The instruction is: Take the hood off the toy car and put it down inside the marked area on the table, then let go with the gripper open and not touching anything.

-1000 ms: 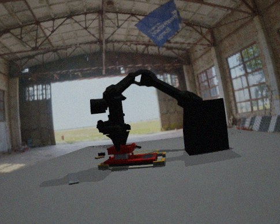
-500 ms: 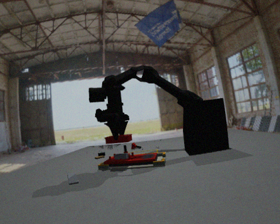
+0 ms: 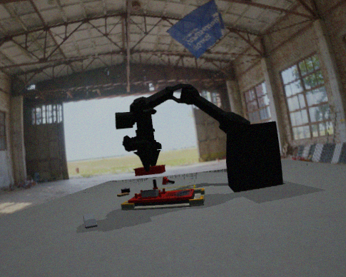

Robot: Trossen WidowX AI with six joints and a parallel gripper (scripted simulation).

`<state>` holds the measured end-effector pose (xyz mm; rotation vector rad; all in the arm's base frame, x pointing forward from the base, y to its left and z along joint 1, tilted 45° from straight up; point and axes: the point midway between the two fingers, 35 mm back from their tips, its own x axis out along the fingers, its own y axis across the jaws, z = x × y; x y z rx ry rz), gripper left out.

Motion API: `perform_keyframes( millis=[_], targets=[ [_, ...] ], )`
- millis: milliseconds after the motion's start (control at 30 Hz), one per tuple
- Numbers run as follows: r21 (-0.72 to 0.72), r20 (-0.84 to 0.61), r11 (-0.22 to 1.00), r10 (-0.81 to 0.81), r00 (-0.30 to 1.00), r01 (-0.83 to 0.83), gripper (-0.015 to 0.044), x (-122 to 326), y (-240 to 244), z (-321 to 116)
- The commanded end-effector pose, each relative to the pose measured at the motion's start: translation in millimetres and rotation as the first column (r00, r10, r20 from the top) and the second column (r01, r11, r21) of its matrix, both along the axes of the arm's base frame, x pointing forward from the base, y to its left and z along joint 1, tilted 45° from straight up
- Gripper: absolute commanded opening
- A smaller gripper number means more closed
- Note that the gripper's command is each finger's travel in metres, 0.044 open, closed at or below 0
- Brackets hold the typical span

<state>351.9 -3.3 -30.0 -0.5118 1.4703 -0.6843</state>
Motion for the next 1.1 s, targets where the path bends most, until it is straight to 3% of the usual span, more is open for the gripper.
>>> perform_keyframes(
  millis=[0, 1067],
  targets=[
    [0.0, 0.006, 1.0, 0.007, 1.0, -0.007, 0.0, 0, -9, 12],
    [-0.005, 0.011, 1.0, 0.005, 1.0, -0.005, 0.0, -34, -89, 97]
  ],
)
